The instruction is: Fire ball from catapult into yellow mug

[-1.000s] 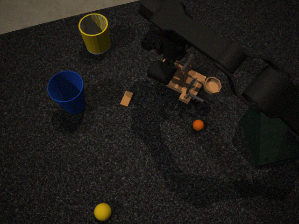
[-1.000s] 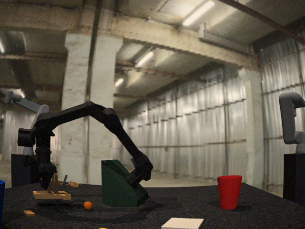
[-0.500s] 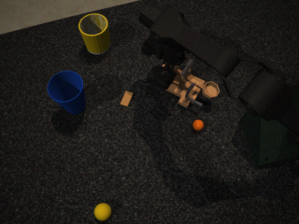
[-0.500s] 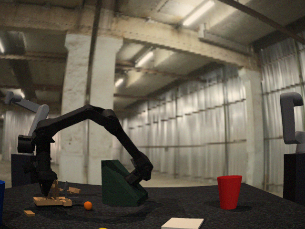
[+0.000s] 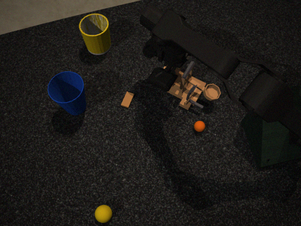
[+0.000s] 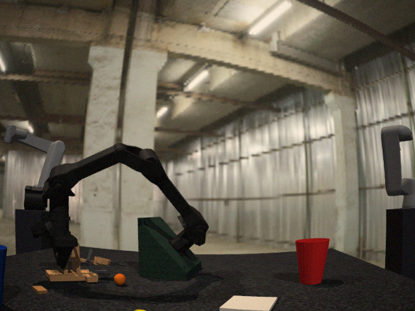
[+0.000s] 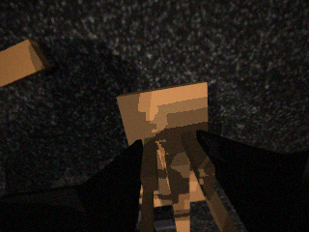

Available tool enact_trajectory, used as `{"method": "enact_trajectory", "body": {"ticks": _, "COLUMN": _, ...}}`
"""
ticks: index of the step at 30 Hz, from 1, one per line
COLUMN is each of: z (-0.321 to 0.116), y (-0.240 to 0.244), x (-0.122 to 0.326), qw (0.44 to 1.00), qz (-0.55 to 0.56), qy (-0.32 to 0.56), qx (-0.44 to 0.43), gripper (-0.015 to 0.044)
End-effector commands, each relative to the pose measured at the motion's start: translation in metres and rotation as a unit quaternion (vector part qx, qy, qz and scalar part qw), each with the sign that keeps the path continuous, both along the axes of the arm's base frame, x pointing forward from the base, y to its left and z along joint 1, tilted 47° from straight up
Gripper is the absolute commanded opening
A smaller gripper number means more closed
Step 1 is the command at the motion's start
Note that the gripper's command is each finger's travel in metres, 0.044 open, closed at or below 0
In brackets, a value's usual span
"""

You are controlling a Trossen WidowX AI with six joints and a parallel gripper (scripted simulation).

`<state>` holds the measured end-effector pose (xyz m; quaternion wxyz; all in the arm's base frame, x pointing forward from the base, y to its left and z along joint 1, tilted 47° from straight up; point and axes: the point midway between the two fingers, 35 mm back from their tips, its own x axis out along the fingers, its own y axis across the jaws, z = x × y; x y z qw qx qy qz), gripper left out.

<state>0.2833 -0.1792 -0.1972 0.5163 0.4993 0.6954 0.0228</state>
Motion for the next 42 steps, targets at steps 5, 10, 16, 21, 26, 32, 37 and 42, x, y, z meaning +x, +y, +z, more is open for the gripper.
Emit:
{"method": "enact_trajectory", "body": {"ticks": 5, "z": 0.001, "y": -0.001, "x": 0.001, "qw": 1.000, "qz": 0.001, "qy": -0.001, "qx": -0.001, "gripper": 0.0263}}
{"method": "enact_trajectory", "body": {"ticks": 10, "z": 0.006, "y": -0.008, "x": 0.001, "qw": 1.000, "qz": 0.001, "qy": -0.001, "qx": -0.001, "gripper": 0.0394}}
{"method": "enact_trajectory", "body": {"ticks": 16, "z": 0.062, "y": -0.067, "x": -0.002, "qw": 1.000, "qz": 0.000, "qy": 0.000, "qx": -0.002, "gripper": 0.0440}}
{"method": "enact_trajectory", "body": {"ticks": 21, "z": 0.058, "y": -0.066, "x": -0.001, "qw": 1.000, "qz": -0.007, "qy": -0.002, "qx": -0.003, "gripper": 0.0440}}
{"method": "enact_trajectory", "body": {"ticks": 26, "z": 0.067, "y": -0.069, "x": -0.006, "qw": 1.000, "qz": -0.005, "qy": 0.002, "qx": 0.001, "gripper": 0.0440}}
{"method": "enact_trajectory", "body": {"ticks": 32, "z": 0.036, "y": -0.037, "x": -0.002, "qw": 1.000, "qz": -0.005, "qy": 0.002, "qx": 0.002, "gripper": 0.0440}}
{"method": "enact_trajectory", "body": {"ticks": 37, "z": 0.034, "y": -0.035, "x": -0.002, "qw": 1.000, "qz": -0.005, "qy": 0.002, "qx": 0.002, "gripper": 0.0440}}
{"method": "enact_trajectory", "body": {"ticks": 42, "z": 0.029, "y": -0.030, "x": -0.002, "qw": 1.000, "qz": -0.005, "qy": 0.002, "qx": 0.002, "gripper": 0.0440}}
